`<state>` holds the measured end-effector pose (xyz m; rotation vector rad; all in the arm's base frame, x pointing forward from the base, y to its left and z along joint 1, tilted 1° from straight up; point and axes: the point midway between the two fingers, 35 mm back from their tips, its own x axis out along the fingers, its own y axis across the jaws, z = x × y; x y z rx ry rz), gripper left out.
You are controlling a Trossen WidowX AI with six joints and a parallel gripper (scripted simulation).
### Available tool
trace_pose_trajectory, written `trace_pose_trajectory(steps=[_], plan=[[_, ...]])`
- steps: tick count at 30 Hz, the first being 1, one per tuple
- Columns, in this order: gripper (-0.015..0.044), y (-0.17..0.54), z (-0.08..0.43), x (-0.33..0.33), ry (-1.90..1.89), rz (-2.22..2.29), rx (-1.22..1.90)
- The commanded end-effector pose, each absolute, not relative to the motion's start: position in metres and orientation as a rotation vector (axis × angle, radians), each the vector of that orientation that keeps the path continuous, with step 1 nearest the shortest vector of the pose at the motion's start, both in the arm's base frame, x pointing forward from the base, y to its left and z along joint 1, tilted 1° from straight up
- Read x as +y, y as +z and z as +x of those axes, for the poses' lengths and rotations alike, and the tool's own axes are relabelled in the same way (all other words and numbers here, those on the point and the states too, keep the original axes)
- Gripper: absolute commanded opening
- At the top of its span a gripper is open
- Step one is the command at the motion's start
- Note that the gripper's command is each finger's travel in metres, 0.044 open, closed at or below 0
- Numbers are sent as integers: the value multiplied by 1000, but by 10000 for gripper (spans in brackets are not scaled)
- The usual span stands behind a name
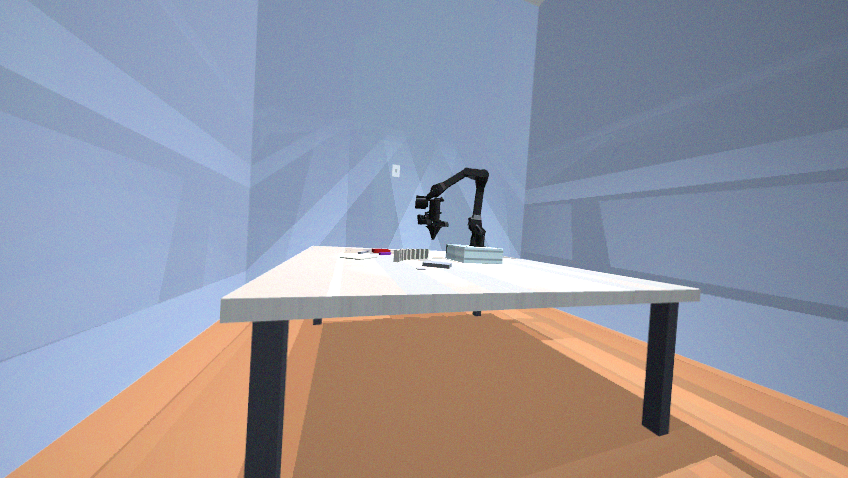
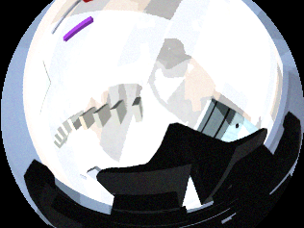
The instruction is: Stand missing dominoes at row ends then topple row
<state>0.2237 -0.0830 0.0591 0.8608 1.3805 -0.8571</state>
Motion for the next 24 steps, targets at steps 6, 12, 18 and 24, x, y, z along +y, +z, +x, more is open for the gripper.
trace_pose_trajectory(steps=[6,12,18,24], plan=[[0,59,224,-83,-860,863,1376],[0,59,224,-83,-860,863,1376],[0,35,227,-85,-860,863,1376],[0,-22,223,-84,-861,863,1377]])
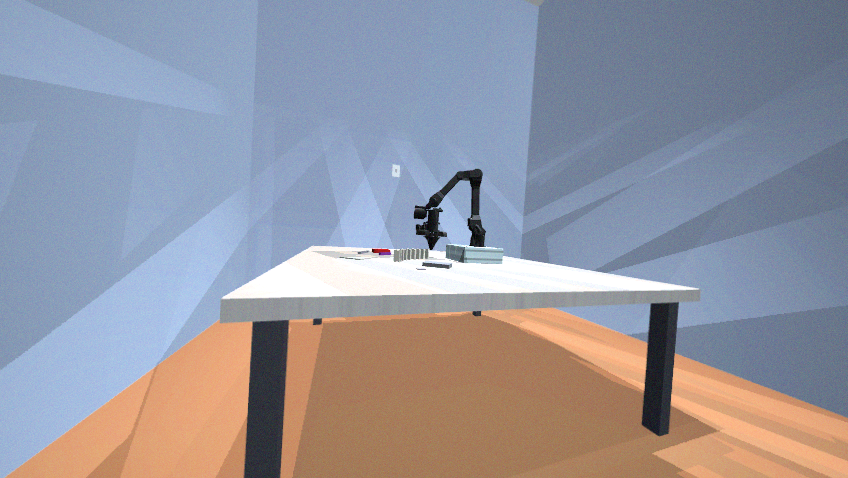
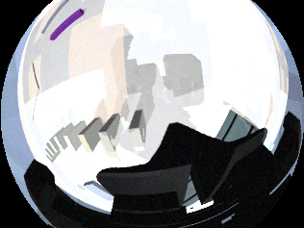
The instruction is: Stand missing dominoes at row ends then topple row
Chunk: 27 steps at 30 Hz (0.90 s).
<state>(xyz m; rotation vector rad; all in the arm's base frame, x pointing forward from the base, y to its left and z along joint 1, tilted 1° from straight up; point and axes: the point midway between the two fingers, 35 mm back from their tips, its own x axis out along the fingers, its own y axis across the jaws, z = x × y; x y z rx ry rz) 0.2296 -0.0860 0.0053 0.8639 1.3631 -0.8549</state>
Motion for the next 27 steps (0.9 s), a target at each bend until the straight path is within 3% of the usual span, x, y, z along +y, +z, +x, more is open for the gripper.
trace_pose_trajectory(steps=[1,27], plan=[[0,-22,223,-84,-861,863,1377],[0,-20,255,-71,-858,865,1375]])
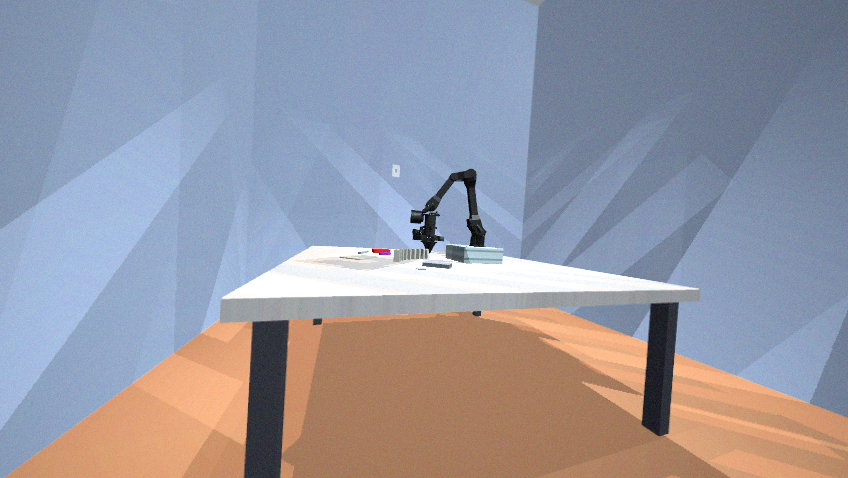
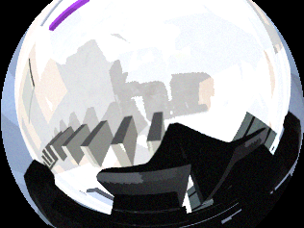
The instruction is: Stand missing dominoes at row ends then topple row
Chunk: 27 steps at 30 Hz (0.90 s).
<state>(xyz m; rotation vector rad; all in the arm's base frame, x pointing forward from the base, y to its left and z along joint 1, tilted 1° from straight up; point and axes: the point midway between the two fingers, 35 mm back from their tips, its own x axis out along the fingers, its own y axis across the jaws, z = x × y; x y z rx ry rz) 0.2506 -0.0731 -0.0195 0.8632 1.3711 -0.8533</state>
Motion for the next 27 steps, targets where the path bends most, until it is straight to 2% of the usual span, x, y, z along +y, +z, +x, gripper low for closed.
trace_pose_trajectory(steps=[1,6,11,27], plan=[[0,-20,256,-70,-858,865,1375],[0,2,265,-82,-853,849,1326],[0,39,277,-58,-856,866,1372],[0,40,277,-57,-856,867,1374]])
